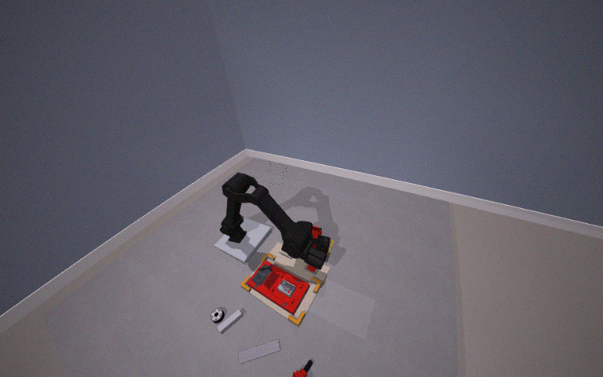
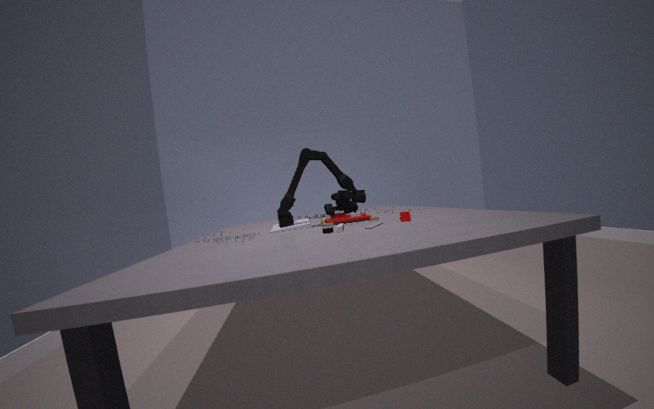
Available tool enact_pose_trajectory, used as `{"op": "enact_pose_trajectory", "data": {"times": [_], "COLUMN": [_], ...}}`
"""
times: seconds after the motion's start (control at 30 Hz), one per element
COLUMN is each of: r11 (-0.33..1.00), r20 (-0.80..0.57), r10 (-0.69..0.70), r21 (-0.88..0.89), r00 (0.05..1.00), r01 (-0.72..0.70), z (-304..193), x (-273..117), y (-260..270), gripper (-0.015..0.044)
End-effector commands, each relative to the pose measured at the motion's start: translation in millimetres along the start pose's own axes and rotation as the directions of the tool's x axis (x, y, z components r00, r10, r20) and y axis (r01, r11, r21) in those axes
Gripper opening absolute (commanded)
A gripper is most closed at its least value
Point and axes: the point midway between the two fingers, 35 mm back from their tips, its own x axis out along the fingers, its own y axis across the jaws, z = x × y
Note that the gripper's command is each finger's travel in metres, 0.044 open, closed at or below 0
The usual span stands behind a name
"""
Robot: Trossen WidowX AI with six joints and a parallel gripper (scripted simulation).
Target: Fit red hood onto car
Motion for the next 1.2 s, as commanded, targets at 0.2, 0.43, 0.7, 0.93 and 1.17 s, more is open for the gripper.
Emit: {"op": "enact_pose_trajectory", "data": {"times": [0.2,0.43,0.7,0.93,1.17], "r11": [1.000,1.000,0.999,0.982,0.935], "r20": [0.000,0.000,0.000,0.000,0.000], "r10": [-0.001,-0.001,-0.001,-0.001,-0.001], "r21": [-0.001,-0.001,0.033,0.188,0.355], "r00": [1.000,1.000,1.000,1.000,1.000], "r01": [0.001,0.001,0.001,0.001,0.001], "z": [28.7,59.1,58.4,57.5,57.2], "x": [-20.5,-41.5,-41.2,-40.7,-40.5], "y": [-2.8,-1.1,-0.6,-0.4,-0.3], "gripper": [0.0058,0.0000,0.0000,0.0000,0.0000]}}
